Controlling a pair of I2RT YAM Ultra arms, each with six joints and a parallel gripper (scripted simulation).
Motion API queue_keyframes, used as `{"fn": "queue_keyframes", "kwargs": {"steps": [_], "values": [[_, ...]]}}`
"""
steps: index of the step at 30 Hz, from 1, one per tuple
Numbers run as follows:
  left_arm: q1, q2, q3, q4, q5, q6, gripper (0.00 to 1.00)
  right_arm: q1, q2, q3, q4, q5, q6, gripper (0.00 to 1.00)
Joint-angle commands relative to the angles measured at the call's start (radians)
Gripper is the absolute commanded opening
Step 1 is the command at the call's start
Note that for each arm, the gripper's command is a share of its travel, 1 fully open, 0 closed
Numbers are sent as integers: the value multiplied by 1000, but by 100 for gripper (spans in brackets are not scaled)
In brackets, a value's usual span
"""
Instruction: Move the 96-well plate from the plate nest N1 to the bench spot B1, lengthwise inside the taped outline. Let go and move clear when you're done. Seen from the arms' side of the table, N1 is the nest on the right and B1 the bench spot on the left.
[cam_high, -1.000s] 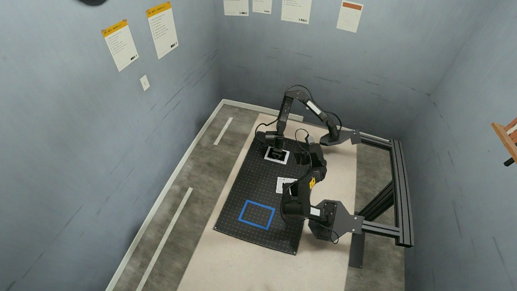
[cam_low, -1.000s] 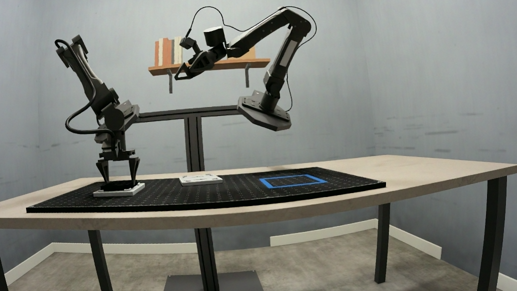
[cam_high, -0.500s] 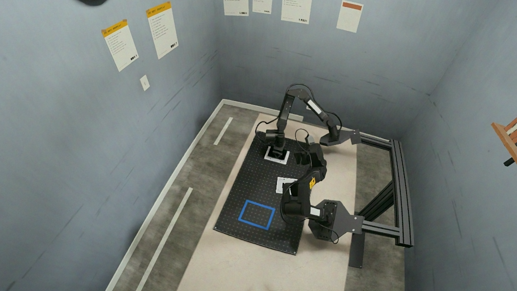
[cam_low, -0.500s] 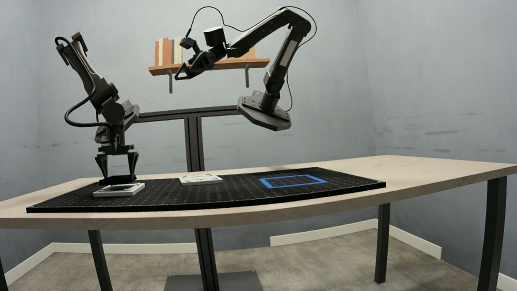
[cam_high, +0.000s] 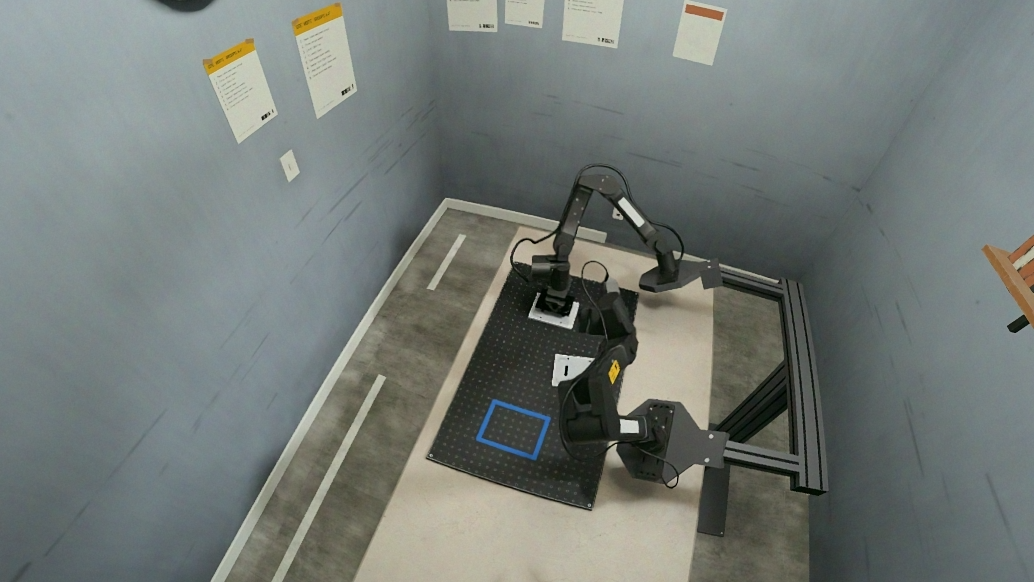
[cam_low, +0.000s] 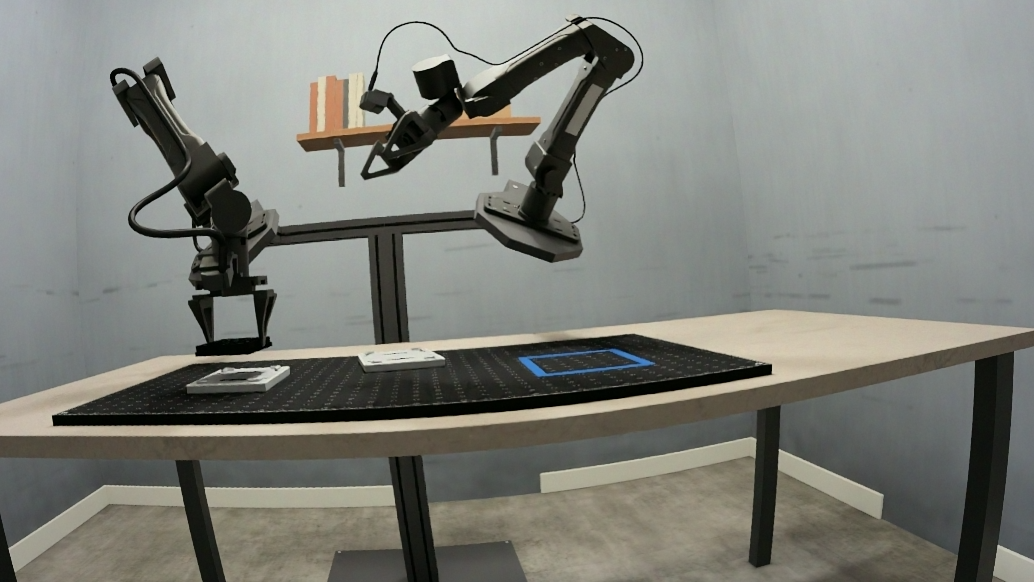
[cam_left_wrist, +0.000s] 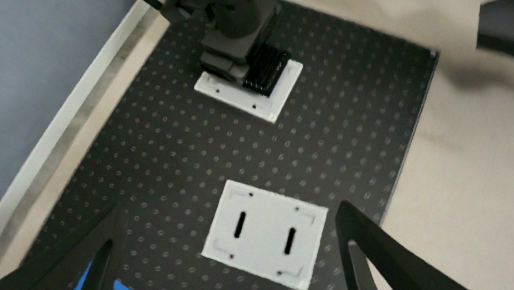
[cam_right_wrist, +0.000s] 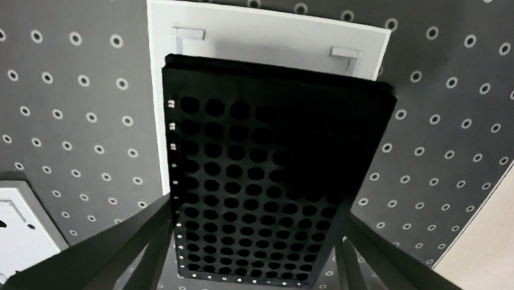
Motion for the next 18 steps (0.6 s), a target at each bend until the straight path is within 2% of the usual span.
{"fn": "queue_keyframes", "kwargs": {"steps": [1, 14, 16, 18], "values": [[76, -60, 9, -155, 144, 141, 100, 24, -30, -5, -4, 14, 10, 80], [535, -303, 36, -572, 536, 537, 100, 18, -21, 0, 0, 5, 3, 80], [535, -303, 36, -572, 536, 537, 100, 18, -21, 0, 0, 5, 3, 80], [618, -340, 54, -674, 629, 625, 100, 18, -21, 0, 0, 5, 3, 80]]}}
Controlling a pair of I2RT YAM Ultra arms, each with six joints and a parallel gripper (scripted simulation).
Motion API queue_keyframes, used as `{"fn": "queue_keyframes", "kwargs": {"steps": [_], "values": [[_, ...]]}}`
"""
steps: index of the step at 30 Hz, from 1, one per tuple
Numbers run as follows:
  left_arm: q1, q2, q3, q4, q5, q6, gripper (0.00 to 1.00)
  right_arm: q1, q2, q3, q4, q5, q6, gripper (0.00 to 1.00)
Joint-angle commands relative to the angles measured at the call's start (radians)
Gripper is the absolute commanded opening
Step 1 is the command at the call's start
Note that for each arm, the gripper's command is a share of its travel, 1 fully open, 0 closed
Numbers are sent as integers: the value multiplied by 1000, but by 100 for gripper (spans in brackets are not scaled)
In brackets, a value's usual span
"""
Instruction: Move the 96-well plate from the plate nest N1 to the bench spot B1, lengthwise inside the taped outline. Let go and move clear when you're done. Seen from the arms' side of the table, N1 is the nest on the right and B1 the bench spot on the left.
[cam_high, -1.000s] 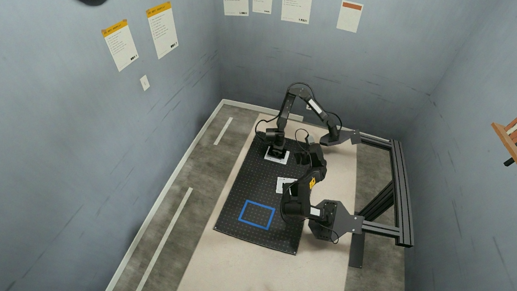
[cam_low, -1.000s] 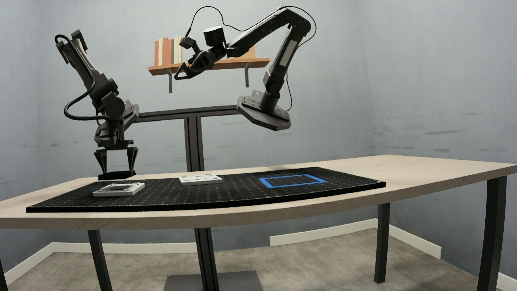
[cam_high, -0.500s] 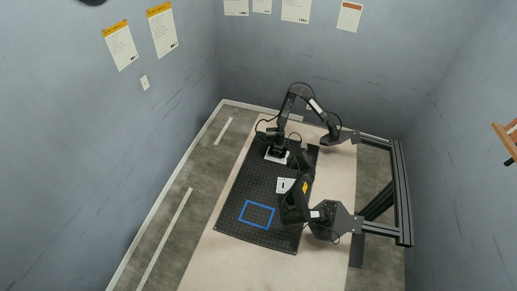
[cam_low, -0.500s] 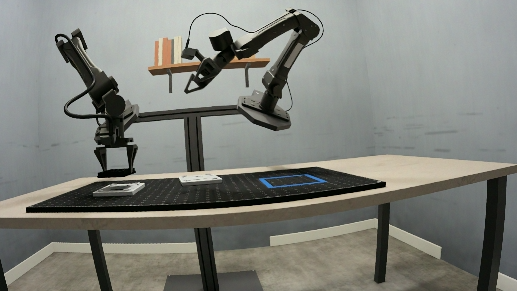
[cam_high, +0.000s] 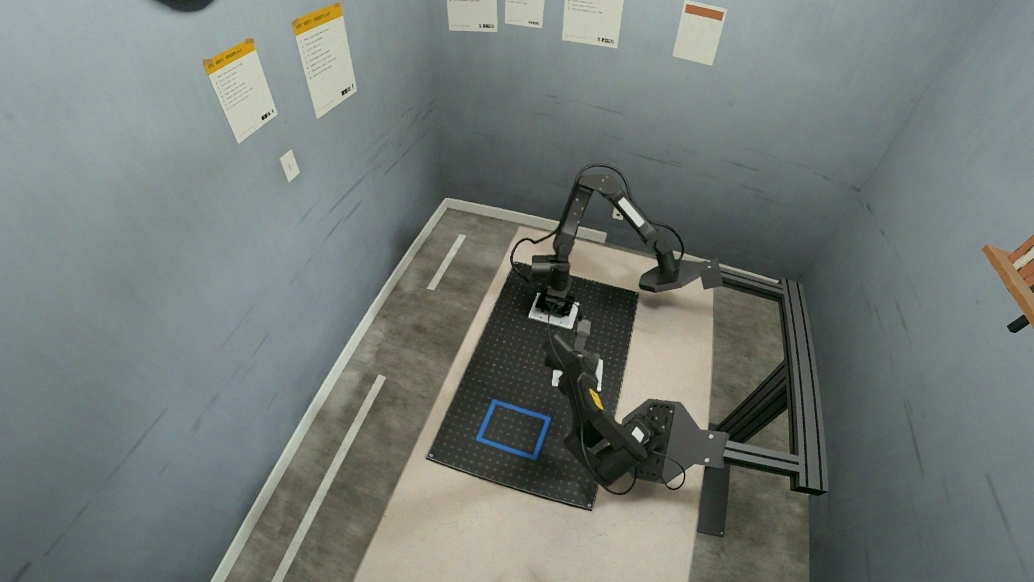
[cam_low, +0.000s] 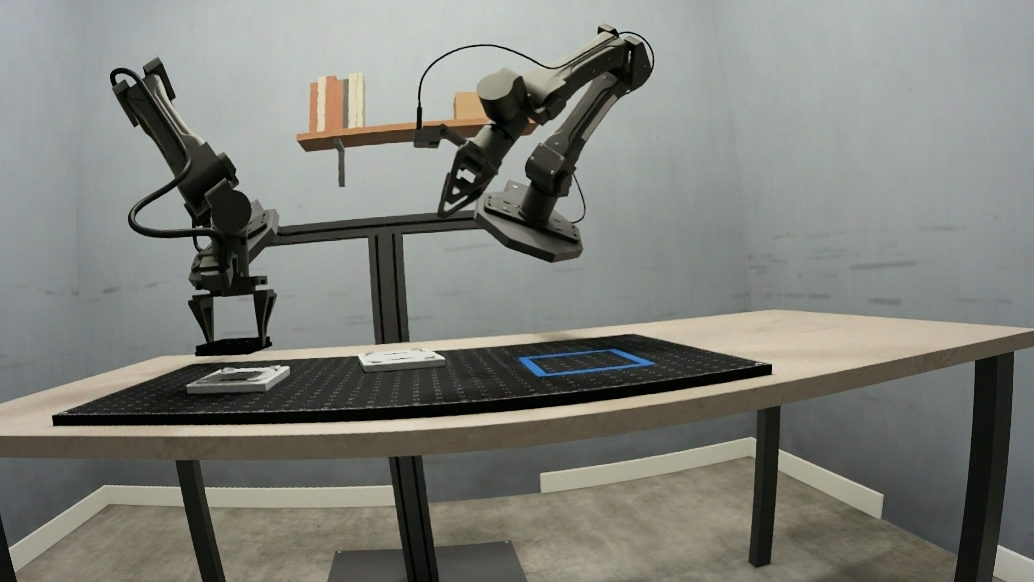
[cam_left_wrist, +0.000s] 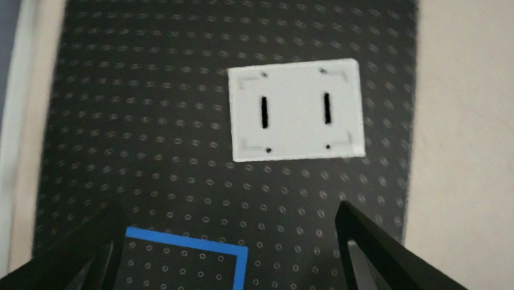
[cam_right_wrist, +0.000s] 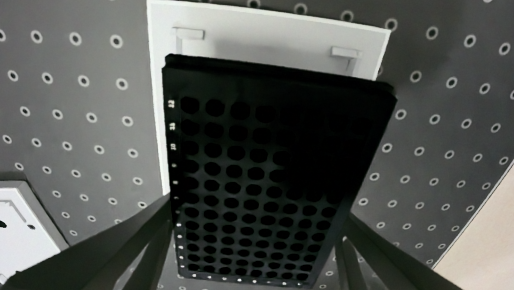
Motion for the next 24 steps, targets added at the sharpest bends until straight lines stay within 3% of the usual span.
{"fn": "queue_keyframes", "kwargs": {"steps": [1, 7, 13, 15, 16, 24], "values": [[90, -69, 30, -192, 175, 158, 100, 18, -21, 0, 0, 5, 2, 80], [291, -195, 66, -411, 384, 355, 100, 36, -13, -14, 21, 24, 50, 80], [439, -307, 105, -622, 592, 524, 100, 159, 82, -17, 27, 71, 262, 80], [439, -307, 105, -622, 592, 524, 100, 159, 82, -17, 27, 71, 262, 80], [517, -308, 132, -692, 657, 591, 100, 193, 120, 2, 16, 80, 306, 80], [731, -417, 173, -891, 867, 790, 100, 416, 361, 116, -34, 103, 534, 80]]}}
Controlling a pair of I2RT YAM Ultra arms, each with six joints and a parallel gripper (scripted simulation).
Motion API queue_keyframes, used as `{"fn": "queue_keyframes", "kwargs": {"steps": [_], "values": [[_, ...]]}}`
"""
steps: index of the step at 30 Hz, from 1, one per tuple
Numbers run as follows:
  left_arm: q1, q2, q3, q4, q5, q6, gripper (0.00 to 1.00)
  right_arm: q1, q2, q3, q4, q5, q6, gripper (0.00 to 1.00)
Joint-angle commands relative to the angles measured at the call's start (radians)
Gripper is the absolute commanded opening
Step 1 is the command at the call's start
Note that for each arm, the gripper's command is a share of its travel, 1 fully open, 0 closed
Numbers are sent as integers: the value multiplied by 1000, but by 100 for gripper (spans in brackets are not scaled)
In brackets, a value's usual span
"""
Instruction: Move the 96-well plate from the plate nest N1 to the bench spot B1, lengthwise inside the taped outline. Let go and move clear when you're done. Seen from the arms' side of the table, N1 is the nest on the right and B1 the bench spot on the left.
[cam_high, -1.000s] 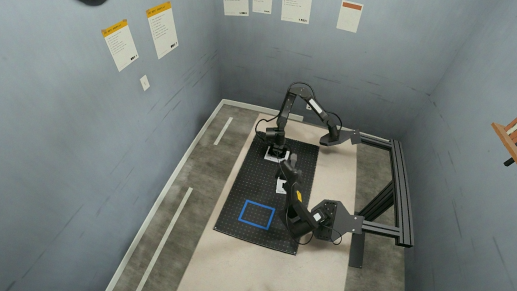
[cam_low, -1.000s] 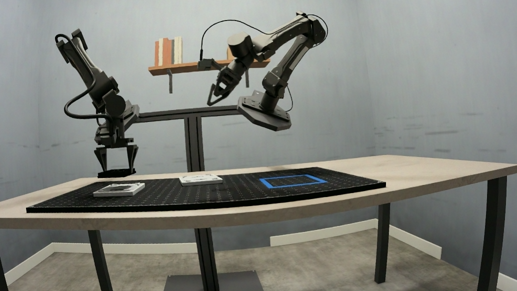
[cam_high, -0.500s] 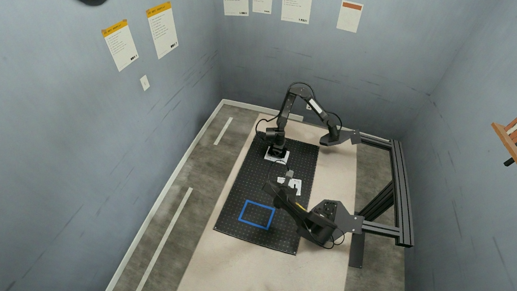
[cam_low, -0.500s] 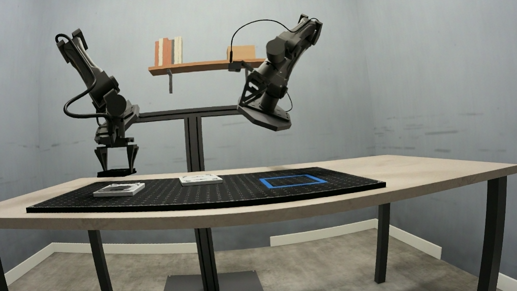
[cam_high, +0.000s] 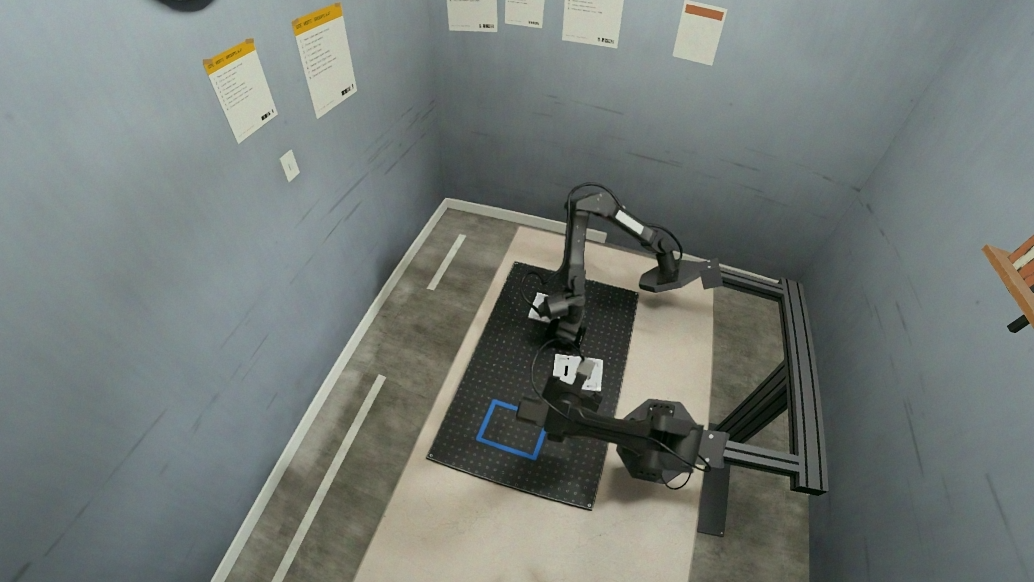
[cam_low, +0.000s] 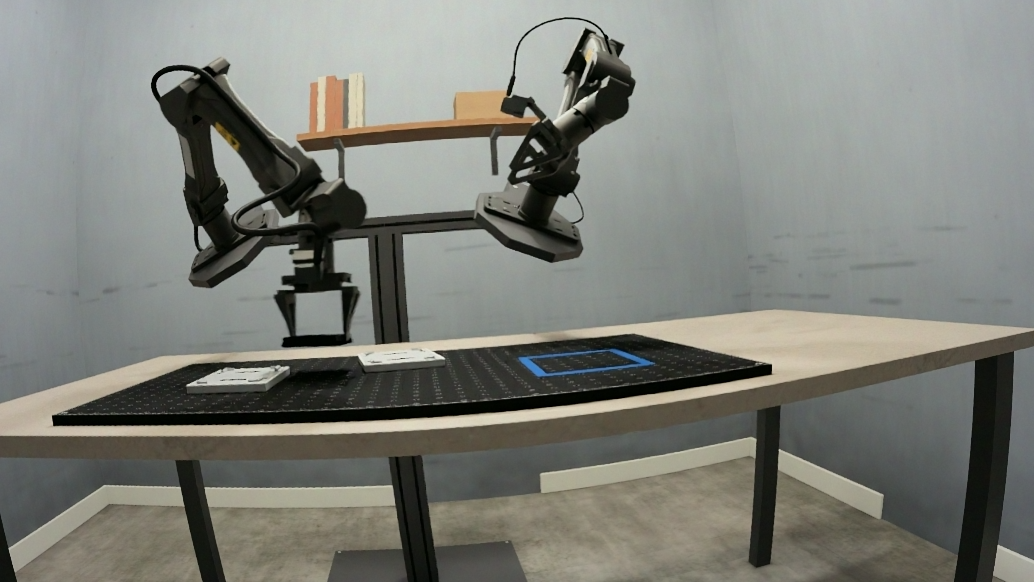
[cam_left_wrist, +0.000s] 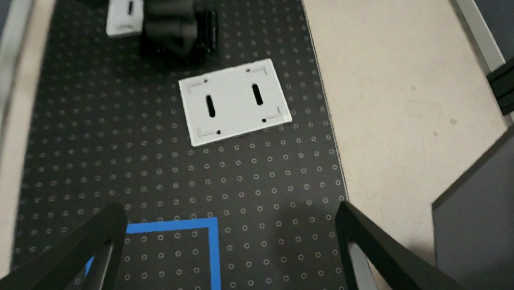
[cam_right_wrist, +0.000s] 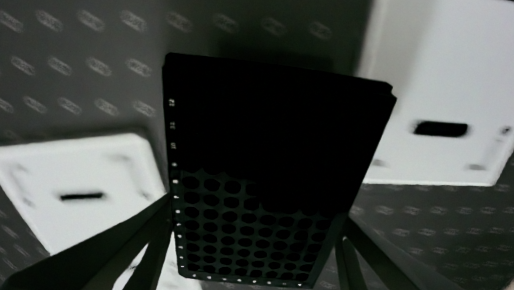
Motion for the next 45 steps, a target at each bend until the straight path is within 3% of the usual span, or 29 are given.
{"fn": "queue_keyframes", "kwargs": {"steps": [1, 6, 8, 9, 14, 23, 37, 45], "values": [[78, -56, 36, -154, 155, 128, 100, 115, 80, 65, -98, -24, 141, 80], [219, -103, 59, -247, 240, 207, 100, 194, 198, 174, -152, -18, 217, 80], [219, -103, 59, -247, 240, 207, 100, 194, 198, 174, -152, -18, 217, 80], [292, -107, 67, -278, 257, 239, 100, 225, 244, 221, -182, -30, 252, 80], [420, -106, 76, -304, 271, 296, 100, 266, 328, 332, -226, -50, 289, 80], [443, -94, 79, -326, 284, 334, 100, 266, 332, 359, -270, -50, 116, 80], [439, -93, 69, -330, 285, 339, 100, 259, 335, 365, -273, -52, 126, 80], [439, -92, 69, -330, 285, 339, 100, 282, 350, 424, -306, -53, 141, 80]]}}
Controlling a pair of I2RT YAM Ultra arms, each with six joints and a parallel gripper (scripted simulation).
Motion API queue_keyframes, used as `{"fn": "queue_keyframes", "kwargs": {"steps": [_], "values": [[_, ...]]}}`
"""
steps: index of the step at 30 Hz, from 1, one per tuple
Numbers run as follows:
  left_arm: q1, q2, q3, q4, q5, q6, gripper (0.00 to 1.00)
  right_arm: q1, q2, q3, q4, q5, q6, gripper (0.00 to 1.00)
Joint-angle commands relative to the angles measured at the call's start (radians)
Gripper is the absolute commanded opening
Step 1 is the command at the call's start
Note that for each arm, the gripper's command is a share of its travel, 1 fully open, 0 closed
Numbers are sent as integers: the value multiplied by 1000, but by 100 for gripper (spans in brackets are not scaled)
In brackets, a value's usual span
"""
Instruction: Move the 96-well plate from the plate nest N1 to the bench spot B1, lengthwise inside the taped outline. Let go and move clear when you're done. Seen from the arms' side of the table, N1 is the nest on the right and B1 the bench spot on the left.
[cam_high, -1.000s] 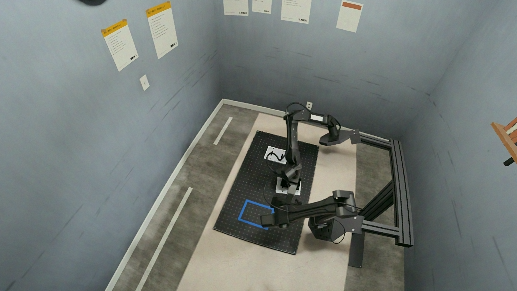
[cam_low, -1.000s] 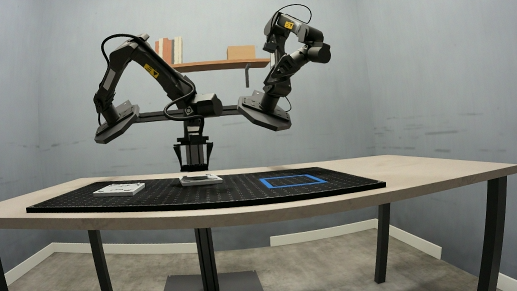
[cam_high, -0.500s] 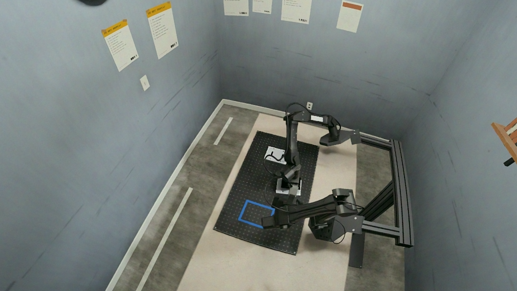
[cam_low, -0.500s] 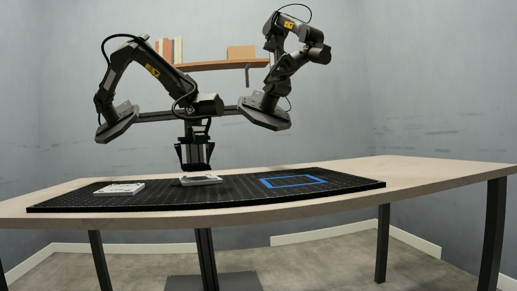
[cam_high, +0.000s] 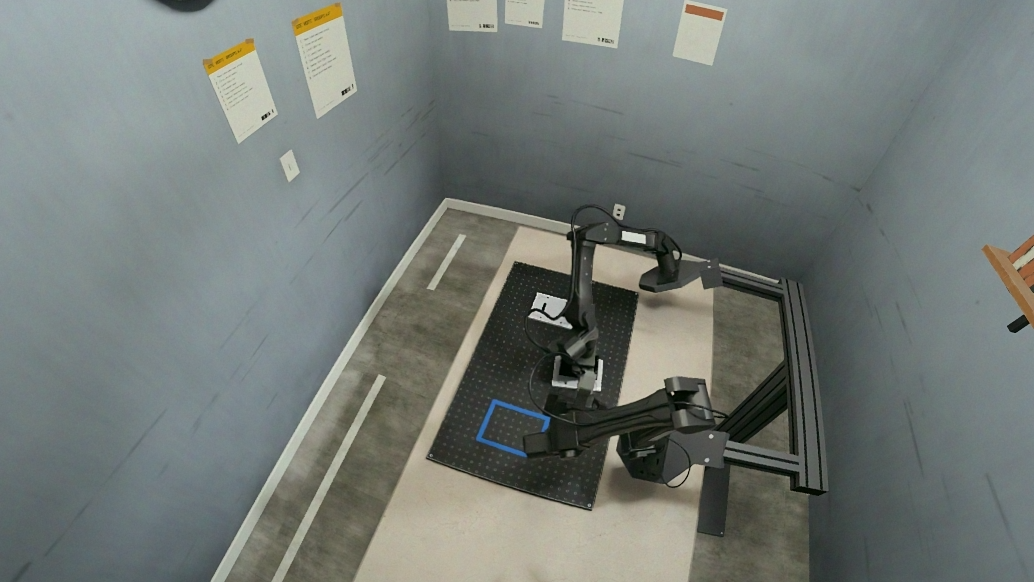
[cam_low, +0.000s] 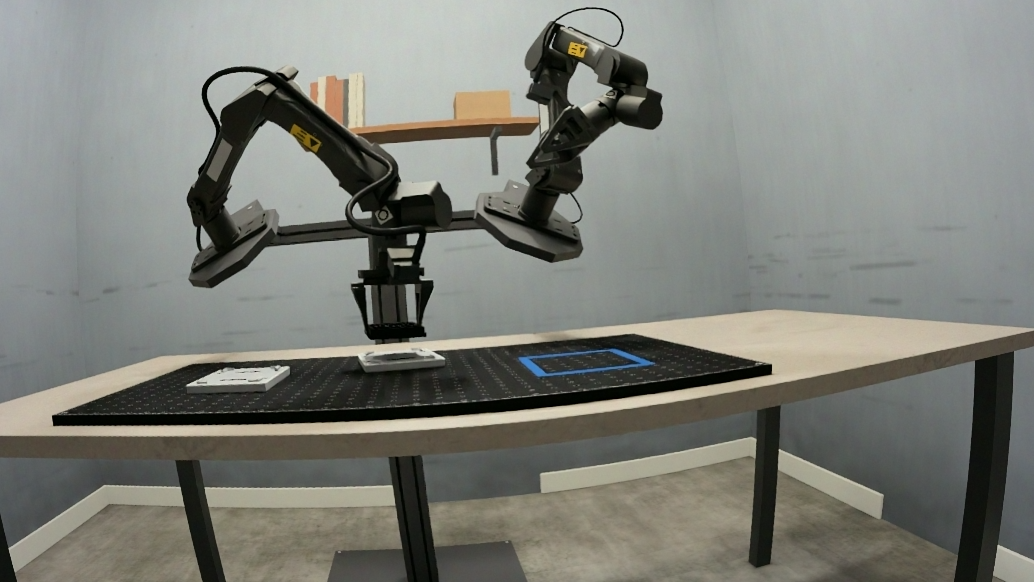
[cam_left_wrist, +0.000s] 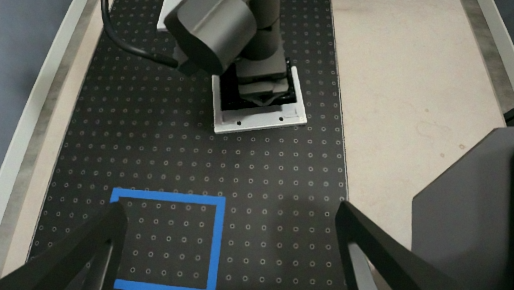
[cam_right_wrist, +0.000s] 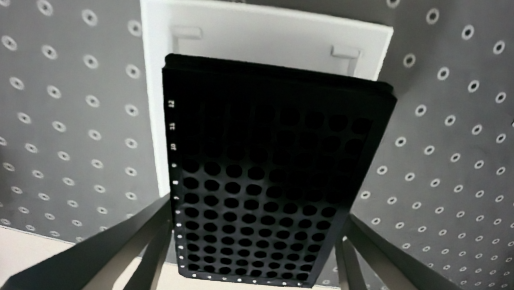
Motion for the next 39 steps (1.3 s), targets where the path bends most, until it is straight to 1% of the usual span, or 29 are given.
{"fn": "queue_keyframes", "kwargs": {"steps": [1, 4, 20, 23, 39], "values": [[5, 1, 13, -23, 23, 7, 100, 40, -9, 29, 21, 6, -14, 80], [5, 1, 13, -23, 23, 7, 100, 26, 12, 13, 62, 11, -38, 80], [5, 1, 13, -23, 23, 7, 100, 25, 2, 10, 78, 12, -43, 80], [5, 1, 13, -23, 23, 7, 100, 12, -9, -27, 96, 15, -50, 80], [5, 1, 13, -23, 23, 7, 100, 12, 0, -19, 88, 6, -44, 80]]}}
